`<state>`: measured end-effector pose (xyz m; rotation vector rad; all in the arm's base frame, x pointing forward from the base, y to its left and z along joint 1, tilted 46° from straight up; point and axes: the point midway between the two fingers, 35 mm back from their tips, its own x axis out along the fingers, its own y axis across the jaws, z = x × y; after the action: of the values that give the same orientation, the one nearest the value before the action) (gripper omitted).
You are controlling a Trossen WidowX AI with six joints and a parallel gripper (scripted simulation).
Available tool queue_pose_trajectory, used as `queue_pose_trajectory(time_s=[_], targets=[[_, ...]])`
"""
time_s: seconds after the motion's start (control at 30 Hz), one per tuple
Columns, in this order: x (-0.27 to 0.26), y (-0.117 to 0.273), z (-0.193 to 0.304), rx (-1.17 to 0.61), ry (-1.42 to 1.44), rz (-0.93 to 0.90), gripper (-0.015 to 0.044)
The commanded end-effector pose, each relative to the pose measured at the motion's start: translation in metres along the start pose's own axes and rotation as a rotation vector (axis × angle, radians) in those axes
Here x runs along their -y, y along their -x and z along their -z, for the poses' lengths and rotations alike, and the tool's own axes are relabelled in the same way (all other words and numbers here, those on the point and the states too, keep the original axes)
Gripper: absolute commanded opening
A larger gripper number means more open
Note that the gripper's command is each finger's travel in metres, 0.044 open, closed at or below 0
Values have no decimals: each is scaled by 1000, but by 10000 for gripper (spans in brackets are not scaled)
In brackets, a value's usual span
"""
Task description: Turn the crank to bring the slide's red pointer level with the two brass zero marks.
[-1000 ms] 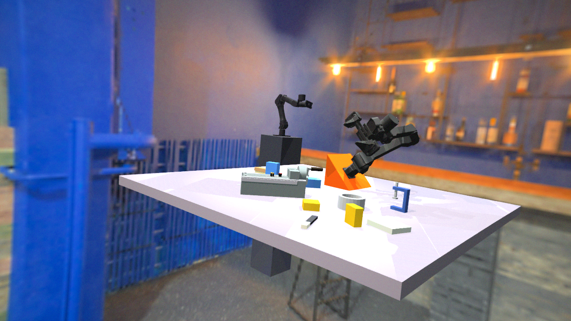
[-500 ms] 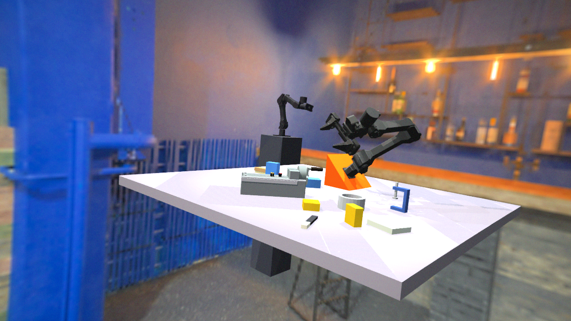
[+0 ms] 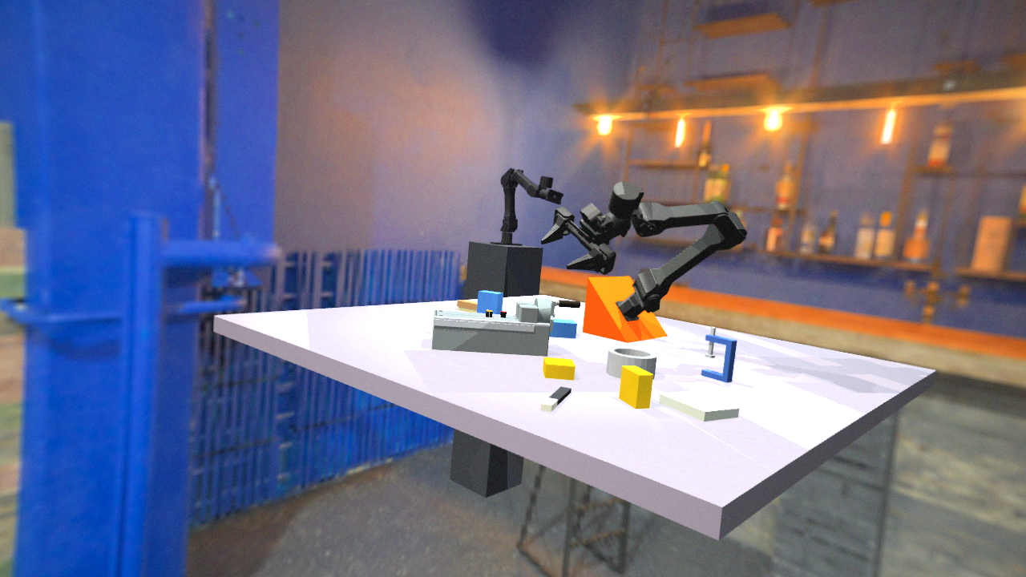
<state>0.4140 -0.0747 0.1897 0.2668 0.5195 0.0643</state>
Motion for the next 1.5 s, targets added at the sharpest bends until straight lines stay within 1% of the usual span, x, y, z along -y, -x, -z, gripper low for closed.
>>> queue_pose_trajectory(time_s=[0.0, 0.43, 0.83, 0.93, 1.23, 1.47], targets=[[13, -13, 6, -57, -55, -36, 440], [56, -49, 32, -220, -267, -185, 440], [98, -70, 58, -308, -494, -325, 440], [97, -72, 61, -310, -497, -327, 440], [70, -95, 99, -308, -499, -329, 440], [70, -95, 100, -308, -499, -329, 440]])
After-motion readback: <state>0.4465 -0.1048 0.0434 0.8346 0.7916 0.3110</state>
